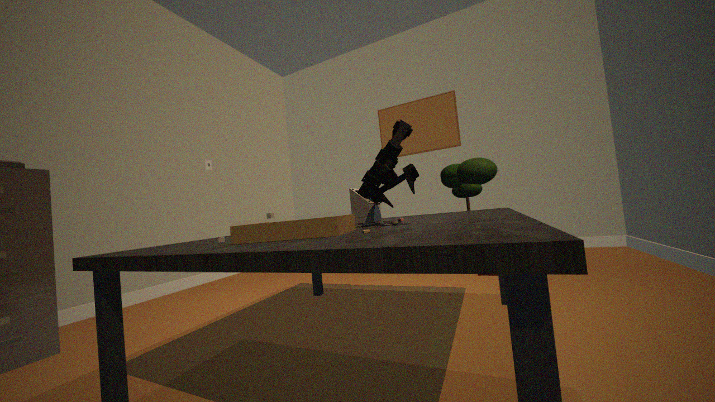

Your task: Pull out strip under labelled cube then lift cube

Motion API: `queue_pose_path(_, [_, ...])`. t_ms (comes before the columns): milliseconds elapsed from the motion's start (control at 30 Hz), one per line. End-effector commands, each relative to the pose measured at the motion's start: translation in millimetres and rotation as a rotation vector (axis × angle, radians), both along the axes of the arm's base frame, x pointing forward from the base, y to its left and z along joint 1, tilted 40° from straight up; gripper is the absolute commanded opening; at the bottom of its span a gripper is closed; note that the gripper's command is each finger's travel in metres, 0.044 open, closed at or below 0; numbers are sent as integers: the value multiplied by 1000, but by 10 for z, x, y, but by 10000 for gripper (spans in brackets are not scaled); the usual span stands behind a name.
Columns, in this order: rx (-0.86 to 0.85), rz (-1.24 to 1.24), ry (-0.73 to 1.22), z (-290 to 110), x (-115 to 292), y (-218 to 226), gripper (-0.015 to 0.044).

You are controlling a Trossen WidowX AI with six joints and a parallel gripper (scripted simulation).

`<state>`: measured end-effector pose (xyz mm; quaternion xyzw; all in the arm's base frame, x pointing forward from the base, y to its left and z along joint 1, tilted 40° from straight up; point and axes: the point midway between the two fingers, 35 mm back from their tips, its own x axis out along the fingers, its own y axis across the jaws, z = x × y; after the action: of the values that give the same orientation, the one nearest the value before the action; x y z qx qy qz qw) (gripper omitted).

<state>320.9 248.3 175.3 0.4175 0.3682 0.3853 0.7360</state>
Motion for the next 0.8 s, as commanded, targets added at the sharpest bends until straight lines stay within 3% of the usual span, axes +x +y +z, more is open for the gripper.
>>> queue_pose_path(0, [-92, -119, -48, -262, 232, -656, 400])
queue_pose_path(233, [-240, -316, -100, -636, 339, -1759, 400])
queue_pose_path(467, [-384, -499, -118, -970, 91, -2752, 400])
queue_pose_path(767, [-411, -534, -119, -1032, 5, -2927, 400])
